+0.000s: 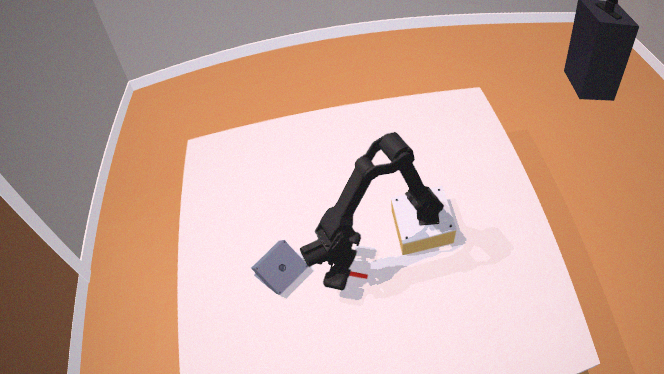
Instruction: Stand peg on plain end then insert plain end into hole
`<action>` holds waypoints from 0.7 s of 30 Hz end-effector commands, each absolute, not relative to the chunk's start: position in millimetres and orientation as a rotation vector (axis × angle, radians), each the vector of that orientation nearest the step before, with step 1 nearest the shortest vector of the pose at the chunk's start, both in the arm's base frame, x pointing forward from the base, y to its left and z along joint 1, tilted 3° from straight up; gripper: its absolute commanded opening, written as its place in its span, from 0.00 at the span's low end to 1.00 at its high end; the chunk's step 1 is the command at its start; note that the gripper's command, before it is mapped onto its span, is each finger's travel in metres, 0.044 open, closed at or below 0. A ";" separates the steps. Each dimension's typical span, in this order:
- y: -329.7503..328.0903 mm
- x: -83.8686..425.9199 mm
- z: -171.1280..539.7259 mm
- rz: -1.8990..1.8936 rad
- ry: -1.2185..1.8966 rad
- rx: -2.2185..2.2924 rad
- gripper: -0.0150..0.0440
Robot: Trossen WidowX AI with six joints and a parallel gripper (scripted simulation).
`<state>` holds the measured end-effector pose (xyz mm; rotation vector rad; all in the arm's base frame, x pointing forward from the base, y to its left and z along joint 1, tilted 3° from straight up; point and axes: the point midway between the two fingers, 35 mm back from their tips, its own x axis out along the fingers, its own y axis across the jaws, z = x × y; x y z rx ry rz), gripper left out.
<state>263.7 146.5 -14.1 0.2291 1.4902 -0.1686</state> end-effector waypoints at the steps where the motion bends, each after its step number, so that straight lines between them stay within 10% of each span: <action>1: 145.8 263.6 -15.1 -0.172 1.490 0.227 0.44; 21: 146.3 263.3 -13.0 -0.172 1.468 0.226 0.34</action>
